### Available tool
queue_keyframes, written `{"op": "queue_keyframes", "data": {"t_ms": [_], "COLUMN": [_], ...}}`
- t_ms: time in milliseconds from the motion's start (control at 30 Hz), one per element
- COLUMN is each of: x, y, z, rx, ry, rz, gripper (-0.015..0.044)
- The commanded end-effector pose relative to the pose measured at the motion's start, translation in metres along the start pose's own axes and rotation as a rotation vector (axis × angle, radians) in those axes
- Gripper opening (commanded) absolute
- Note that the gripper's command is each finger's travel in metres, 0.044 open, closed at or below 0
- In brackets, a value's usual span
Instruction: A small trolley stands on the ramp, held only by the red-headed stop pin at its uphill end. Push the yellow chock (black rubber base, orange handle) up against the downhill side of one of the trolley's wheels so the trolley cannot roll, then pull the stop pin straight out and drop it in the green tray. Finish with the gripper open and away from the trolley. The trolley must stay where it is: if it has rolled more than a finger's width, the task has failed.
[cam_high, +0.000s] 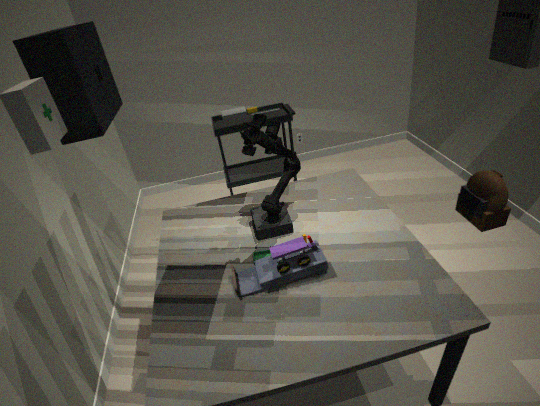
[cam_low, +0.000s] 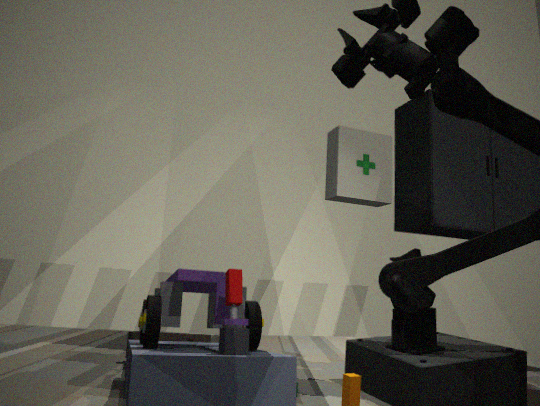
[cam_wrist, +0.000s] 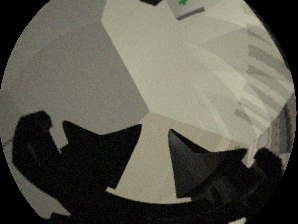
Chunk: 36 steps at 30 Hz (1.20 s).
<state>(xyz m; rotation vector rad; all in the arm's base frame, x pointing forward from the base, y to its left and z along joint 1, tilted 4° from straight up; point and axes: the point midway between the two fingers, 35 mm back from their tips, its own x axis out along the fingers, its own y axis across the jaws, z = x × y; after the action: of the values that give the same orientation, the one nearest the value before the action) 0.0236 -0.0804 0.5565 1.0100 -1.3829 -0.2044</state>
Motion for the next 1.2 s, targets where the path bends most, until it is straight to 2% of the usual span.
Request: {"op": "queue_keyframes", "data": {"t_ms": [0,233,500,833,1167], "x": [0.011,0.013,-0.018,-0.101,-0.21], "y": [-0.04,-0.12,-0.199,-0.266,-0.295], "z": [-0.012,-0.051,-0.107,-0.172,-0.207], "rx": [0.052,0.156,0.228,0.226,0.097], "ry": [0.062,0.21,0.391,0.626,0.851], "rz": [-0.133,-0.433,-0.775,-1.195,-1.589], "gripper": [0.019,0.019,0.019,0.019,0.019]}}
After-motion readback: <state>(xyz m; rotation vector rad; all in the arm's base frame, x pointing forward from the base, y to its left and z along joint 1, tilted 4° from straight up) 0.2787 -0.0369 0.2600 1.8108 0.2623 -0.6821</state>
